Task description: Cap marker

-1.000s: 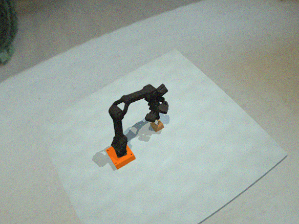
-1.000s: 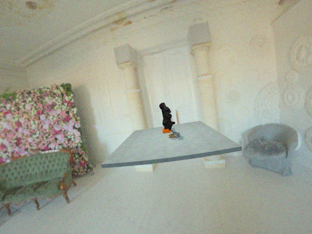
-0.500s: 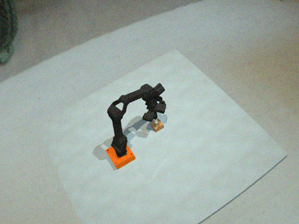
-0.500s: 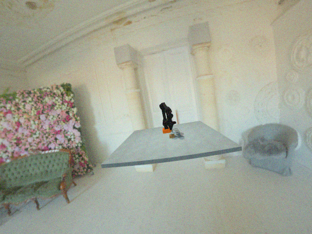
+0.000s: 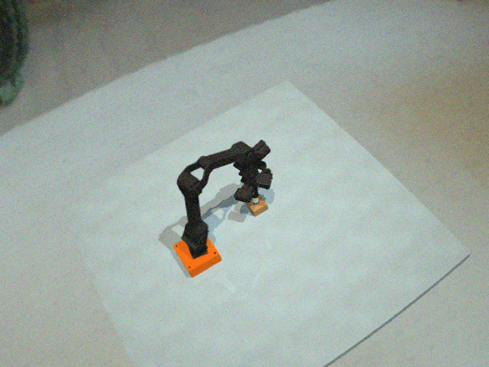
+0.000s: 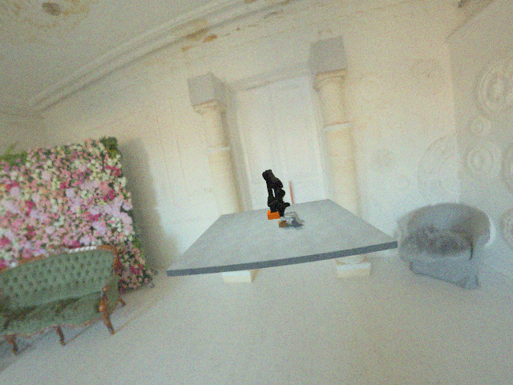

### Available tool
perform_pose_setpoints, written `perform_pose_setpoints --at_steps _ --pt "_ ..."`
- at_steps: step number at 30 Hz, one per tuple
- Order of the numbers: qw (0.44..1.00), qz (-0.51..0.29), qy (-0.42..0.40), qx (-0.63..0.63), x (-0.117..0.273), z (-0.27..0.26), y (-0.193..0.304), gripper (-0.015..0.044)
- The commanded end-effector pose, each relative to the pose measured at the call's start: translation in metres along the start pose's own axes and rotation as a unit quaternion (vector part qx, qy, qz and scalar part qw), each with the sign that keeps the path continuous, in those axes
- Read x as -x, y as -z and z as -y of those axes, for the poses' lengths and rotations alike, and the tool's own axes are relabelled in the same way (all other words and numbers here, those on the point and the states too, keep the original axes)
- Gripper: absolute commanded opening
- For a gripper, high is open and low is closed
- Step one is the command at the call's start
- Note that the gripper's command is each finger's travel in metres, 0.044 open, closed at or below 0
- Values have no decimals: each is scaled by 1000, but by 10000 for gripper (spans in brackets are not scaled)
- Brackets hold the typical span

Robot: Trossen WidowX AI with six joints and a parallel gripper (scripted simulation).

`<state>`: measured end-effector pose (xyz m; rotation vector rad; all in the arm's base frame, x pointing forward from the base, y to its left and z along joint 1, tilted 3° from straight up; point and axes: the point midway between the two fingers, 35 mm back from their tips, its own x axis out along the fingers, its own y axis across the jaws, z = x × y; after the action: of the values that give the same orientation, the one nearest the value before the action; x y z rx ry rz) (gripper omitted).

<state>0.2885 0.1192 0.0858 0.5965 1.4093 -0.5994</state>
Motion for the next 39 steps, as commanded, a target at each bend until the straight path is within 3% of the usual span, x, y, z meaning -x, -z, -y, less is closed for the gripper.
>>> perform_pose_setpoints --at_steps 1,14,39 --pt "1000 0 5 -1 -10 2 0 0" --pt "1000 0 5 -1 -29 3 1 0" --pt "1000 0 5 -1 -30 3 1 0"
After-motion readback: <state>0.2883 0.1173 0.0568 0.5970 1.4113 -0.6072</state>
